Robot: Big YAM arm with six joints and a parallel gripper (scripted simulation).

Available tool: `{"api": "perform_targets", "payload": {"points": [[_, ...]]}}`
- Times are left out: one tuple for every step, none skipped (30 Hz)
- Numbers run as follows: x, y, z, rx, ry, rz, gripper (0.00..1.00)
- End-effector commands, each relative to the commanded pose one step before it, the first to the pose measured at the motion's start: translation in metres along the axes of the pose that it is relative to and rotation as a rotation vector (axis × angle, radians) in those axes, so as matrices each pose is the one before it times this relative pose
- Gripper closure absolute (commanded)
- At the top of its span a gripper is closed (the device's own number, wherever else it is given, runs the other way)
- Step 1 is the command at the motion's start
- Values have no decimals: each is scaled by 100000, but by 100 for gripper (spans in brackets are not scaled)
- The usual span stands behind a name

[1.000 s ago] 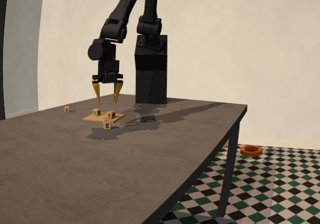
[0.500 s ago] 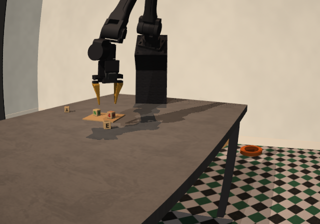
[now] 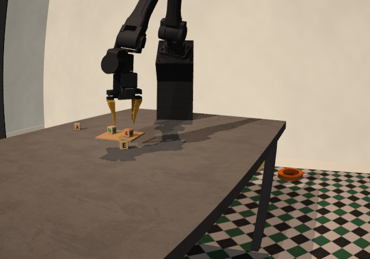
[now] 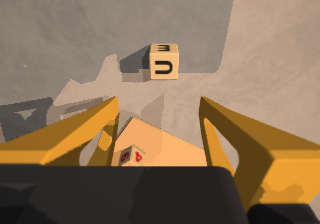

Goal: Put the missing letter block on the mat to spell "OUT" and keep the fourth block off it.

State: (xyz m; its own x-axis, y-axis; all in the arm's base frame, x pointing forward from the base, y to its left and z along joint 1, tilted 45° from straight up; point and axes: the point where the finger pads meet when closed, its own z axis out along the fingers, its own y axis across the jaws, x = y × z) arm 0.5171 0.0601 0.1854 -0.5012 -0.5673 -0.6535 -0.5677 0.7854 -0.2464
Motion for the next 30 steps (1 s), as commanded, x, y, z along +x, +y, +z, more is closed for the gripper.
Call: {"api": "perform_targets", "payload": {"points": [[-2396, -1681, -950, 4135, -5267, -1056, 42], [258, 233, 556, -730, 762, 212, 42], [85, 183, 350, -443, 324, 92, 42], [-66, 141, 171, -201, -61, -10, 42], [-69, 146, 177, -214, -67, -10, 42], [0, 0, 0, 0, 0, 0, 42], [0, 0, 0, 0, 0, 0, 42], [-443, 270, -1185, 957, -1973, -495, 42], [412, 89, 795, -729, 1204, 390, 42], [334, 0, 963, -783, 1243, 323, 42], [-129, -79, 126, 147, -209, -54, 42], [97, 58, 188, -108, 139, 40, 42], [26, 15, 170, -32, 29, 11, 42], [-42, -26, 153, 43, -77, -17, 42], [-110, -65, 137, 115, -185, -45, 42], [-75, -46, 145, 81, -129, -31, 42], [15, 7, 165, -9, 15, 6, 42], [-195, -64, -89, 326, -506, -127, 42], [-374, -126, -307, 611, -945, -238, 42], [-28, -10, 105, 65, -87, -20, 42], [328, 115, 519, -496, 779, 198, 42], [353, 125, 543, -541, 835, 212, 42], [0, 0, 0, 0, 0, 0, 42], [0, 0, 0, 0, 0, 0, 42], [-755, -242, -791, 1160, -1906, -470, 42], [580, 240, 617, -752, 1241, 308, 42], [229, 35, 564, -446, 699, 176, 42], [5, 5, 120, -16, -4, 2, 42], [26, 15, 117, -29, 32, 10, 42], [236, 138, 155, -240, 364, 92, 42]]}}
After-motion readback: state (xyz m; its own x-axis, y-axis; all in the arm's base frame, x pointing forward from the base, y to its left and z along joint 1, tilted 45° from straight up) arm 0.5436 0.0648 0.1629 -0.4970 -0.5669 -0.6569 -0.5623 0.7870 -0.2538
